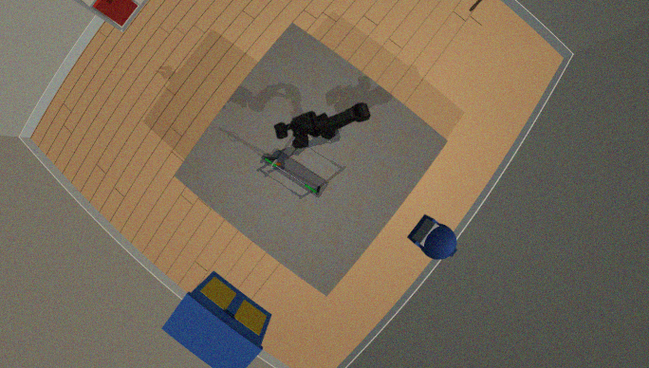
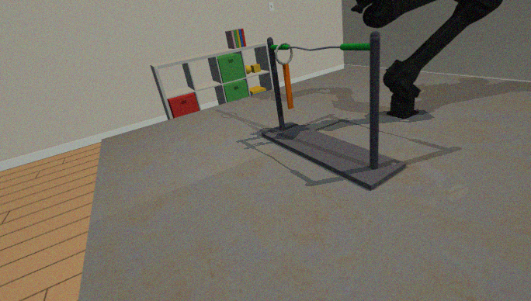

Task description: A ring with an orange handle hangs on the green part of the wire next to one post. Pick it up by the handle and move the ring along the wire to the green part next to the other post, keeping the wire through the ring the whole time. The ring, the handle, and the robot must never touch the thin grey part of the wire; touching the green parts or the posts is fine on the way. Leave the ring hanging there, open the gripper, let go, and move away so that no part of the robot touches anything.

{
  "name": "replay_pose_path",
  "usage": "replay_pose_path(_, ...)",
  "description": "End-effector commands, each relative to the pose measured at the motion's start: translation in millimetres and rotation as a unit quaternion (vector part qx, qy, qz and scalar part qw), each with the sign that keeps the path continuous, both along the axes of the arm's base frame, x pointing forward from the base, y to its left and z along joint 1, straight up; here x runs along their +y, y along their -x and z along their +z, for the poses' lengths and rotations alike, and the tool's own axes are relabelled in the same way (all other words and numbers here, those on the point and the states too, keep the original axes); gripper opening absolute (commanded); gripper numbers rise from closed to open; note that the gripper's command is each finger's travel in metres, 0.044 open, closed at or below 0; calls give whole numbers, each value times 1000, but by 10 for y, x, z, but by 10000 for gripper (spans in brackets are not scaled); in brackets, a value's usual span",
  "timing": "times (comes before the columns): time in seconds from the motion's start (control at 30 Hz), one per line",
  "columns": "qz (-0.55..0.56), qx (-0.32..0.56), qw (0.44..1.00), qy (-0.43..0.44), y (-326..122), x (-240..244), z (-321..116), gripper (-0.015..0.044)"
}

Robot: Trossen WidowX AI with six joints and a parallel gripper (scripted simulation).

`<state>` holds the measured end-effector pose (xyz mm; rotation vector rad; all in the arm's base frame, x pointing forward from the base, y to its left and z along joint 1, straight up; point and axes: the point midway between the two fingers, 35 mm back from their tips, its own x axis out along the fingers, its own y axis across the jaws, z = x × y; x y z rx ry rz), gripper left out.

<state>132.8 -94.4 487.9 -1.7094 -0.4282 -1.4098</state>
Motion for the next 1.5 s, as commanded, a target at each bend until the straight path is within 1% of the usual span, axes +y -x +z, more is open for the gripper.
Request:
replay_pose_path(0.0,2,5,1000,-1,-21,-9,-15,374)
replay_pose_path(0.1,33,72,997,-17,-303,-136,-252,295)
replay_pose_path(0.27,110,206,968,-88,-776,-427,-907,164)
replay_pose_path(0.43,196,309,909,-201,-1027,-661,-1685,160)
replay_pose_path(0.53,250,350,857,-283,-1074,-741,-2170,160)
replay_pose_path(0.63,304,373,795,-371,-1054,-762,-2640,160)
replay_pose_path(0.77,373,373,694,-489,-950,-692,-3205,160)
replay_pose_path(0.87,435,336,592,-590,-856,-543,-3590,160)
replay_pose_path(1.0,495,275,457,-686,-701,-302,-3945,160)
replay_pose_path(1.07,514,250,410,-711,-641,-209,-4033,160)
replay_pose_path(1.13,520,241,394,-718,-621,-177,-4058,160)
replay_pose_path(1.47,520,241,394,-718,-621,-177,-4058,160)
